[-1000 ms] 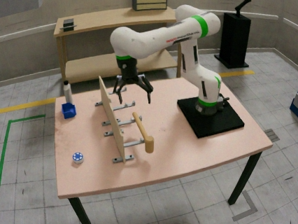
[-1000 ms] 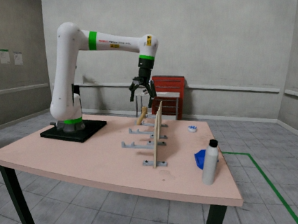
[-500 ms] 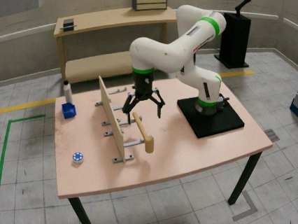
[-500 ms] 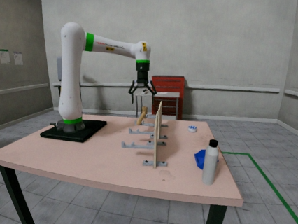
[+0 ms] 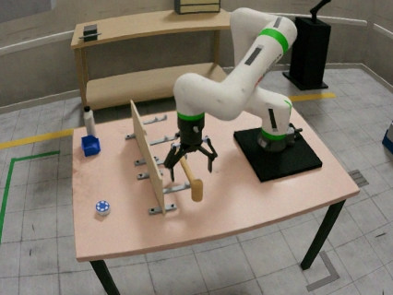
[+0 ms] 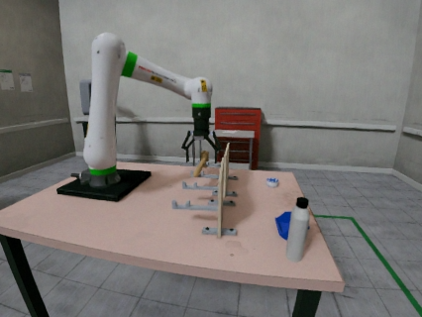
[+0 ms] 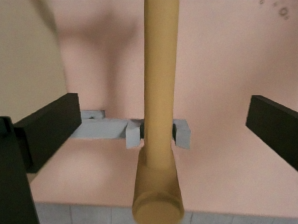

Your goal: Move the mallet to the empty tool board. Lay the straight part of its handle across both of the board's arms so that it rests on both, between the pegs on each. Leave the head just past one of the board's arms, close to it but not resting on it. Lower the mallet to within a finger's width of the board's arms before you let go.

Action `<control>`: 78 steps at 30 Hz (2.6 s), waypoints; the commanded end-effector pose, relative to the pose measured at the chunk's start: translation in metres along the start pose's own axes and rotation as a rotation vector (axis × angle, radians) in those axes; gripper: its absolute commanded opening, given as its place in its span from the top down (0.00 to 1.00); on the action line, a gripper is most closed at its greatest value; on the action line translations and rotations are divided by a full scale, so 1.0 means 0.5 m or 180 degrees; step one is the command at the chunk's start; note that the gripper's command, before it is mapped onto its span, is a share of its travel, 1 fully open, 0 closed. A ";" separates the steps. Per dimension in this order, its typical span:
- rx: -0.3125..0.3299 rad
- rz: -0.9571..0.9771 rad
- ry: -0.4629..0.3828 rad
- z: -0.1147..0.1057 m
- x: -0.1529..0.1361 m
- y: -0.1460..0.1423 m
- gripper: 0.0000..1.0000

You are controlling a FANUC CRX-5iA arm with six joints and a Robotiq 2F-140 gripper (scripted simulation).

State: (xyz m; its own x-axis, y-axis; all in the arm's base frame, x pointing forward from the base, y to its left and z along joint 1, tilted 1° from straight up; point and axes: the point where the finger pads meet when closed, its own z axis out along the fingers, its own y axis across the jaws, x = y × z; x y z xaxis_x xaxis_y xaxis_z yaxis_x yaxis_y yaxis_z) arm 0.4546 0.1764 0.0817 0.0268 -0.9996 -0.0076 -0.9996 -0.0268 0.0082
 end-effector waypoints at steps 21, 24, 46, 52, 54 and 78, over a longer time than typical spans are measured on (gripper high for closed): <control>0.0018 -0.0001 -0.0004 0.024 -0.002 -0.006 0.90; 0.0018 -0.0001 -0.0004 0.024 -0.002 -0.006 0.90; 0.0018 -0.0001 -0.0004 0.022 -0.002 -0.006 0.90; 0.0019 -0.0001 -0.0004 -0.114 -0.002 -0.004 0.90; 0.0019 -0.0001 -0.0004 -0.155 -0.002 -0.004 0.90; 0.0019 -0.0001 -0.0002 -0.176 0.361 -0.047 0.90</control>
State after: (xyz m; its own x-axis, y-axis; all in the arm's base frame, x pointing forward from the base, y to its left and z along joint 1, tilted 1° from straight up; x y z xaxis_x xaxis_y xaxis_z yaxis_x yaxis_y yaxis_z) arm 0.4815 0.0287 0.1670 0.0248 -0.9997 -0.0051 -0.9997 -0.0248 0.0029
